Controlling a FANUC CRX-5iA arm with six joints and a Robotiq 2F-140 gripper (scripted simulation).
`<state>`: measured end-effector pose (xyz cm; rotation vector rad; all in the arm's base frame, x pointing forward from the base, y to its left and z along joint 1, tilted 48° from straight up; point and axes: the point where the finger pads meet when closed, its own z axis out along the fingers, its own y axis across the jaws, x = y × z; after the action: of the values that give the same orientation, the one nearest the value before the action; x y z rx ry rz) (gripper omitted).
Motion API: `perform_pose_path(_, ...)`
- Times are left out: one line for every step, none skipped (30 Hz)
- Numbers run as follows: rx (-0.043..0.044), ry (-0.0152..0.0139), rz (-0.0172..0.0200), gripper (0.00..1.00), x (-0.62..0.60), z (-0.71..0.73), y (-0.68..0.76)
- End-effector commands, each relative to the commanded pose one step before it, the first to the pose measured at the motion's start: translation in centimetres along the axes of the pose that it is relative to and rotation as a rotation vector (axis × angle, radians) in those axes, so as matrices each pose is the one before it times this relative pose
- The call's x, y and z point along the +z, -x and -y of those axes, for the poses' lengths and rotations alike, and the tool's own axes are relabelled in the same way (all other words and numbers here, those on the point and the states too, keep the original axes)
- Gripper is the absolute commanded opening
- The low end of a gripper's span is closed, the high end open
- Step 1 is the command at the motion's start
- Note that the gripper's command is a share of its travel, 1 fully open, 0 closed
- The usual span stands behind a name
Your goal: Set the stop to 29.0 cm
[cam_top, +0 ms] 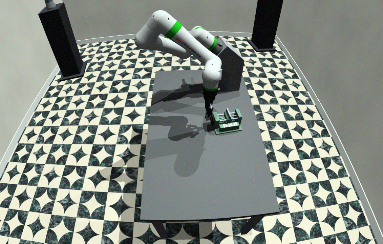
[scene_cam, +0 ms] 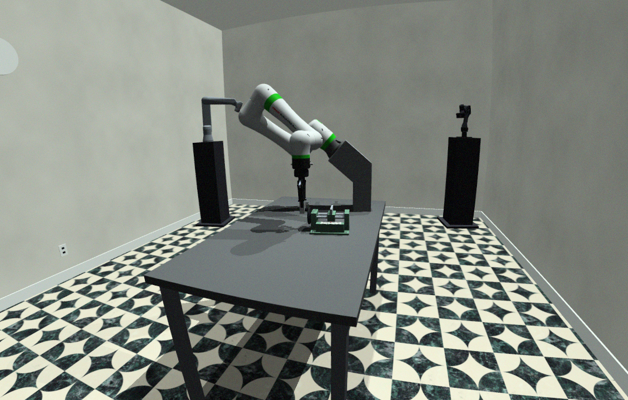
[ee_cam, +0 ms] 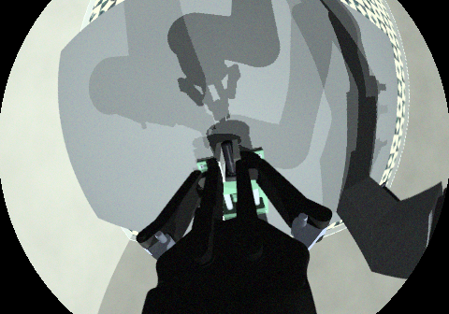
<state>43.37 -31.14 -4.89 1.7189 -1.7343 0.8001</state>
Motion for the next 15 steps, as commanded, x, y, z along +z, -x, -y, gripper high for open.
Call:
perform_pose_path(-0.0001, 0.0003, 0.00039, 0.04, 0.185, 0.825, 0.014)
perform_pose_path(0.0, 0.0, 0.0, 0.04, 0.113, 0.233, 0.0)
perform_pose_path(0.0, 0.0, 0.0, 0.04, 0.119, 0.234, 0.0)
perform_pose_path(0.0, 0.0, 0.0, 0.04, 0.144, 0.214, 0.0)
perform_pose_path(0.0, 0.0, 0.0, 0.04, 0.155, 0.206, 0.0)
perform_pose_path(0.0, 0.0, 0.0, 0.04, 0.171, 0.191, 0.0)
perform_pose_path(0.0, 0.0, 0.0, 0.04, 0.188, 0.176, 0.0)
perform_pose_path(0.0, 0.0, 0.0, 0.04, 0.198, 0.167, 0.0)
perform_pose_path(0.0, 0.0, 0.0, 0.04, 0.22, 0.145, 0.0)
perform_pose_path(0.0, 0.0, 0.0, 0.04, 0.227, 0.139, 0.0)
perform_pose_path(0.0, 0.0, -0.00001, 0.04, 0.252, 0.109, 0.0)
perform_pose_path(0.0, 0.0, 0.00001, 0.04, 0.254, 0.104, 0.0)
perform_pose_path(0.0, 0.0, 0.0, 0.04, 0.0, 0.0, 0.0)
perform_pose_path(0.0, 0.0, 0.0, 0.04, 0.0, 0.0, 0.0)
perform_pose_path(0.00001, 0.0, -0.00002, 0.04, 0.243, 0.058, -0.001)
